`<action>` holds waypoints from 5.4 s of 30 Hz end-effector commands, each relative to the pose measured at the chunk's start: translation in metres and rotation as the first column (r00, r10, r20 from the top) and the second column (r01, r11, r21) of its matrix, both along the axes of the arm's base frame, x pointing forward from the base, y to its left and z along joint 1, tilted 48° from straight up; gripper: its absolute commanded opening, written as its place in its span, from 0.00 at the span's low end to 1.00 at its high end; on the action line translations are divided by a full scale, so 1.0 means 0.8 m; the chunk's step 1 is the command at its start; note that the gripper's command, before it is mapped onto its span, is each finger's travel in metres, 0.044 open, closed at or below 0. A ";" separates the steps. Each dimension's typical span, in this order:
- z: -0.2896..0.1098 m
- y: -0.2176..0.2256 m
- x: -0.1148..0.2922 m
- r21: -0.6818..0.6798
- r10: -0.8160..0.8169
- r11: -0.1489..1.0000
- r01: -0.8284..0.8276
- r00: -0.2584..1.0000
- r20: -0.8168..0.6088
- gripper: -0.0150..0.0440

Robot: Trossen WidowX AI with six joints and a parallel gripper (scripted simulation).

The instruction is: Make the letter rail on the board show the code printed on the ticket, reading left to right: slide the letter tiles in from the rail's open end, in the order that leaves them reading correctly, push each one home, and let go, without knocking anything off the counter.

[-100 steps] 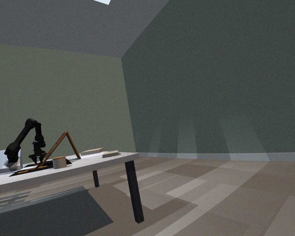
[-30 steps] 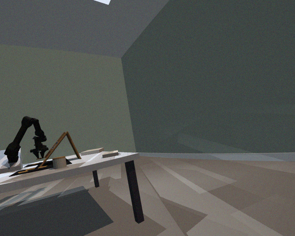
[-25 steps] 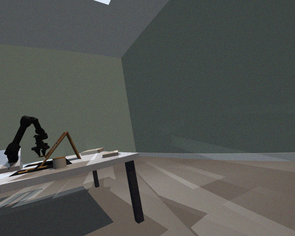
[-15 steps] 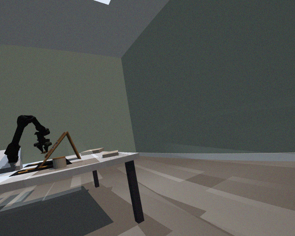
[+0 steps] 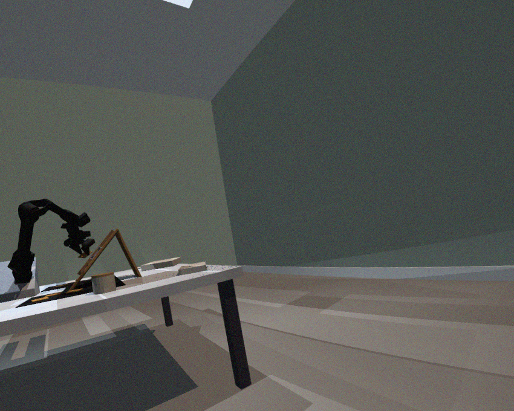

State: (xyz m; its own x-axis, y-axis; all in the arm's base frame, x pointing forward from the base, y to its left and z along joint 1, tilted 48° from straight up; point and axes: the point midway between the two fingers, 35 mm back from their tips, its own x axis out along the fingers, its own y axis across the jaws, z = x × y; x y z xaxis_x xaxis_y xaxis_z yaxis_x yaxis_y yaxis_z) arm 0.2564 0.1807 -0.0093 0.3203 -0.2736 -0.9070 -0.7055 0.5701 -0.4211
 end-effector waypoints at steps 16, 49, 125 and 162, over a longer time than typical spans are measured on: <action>0.111 -0.013 0.042 0.184 0.033 0.980 -0.071 0.979 0.200 0.25; 0.318 -0.192 0.080 0.188 -0.145 0.982 0.033 0.770 0.622 0.25; 0.328 -0.314 0.068 0.097 -0.233 0.967 0.237 0.656 0.718 0.25; 0.310 -0.298 0.068 0.098 -0.234 0.967 0.237 0.657 0.717 0.25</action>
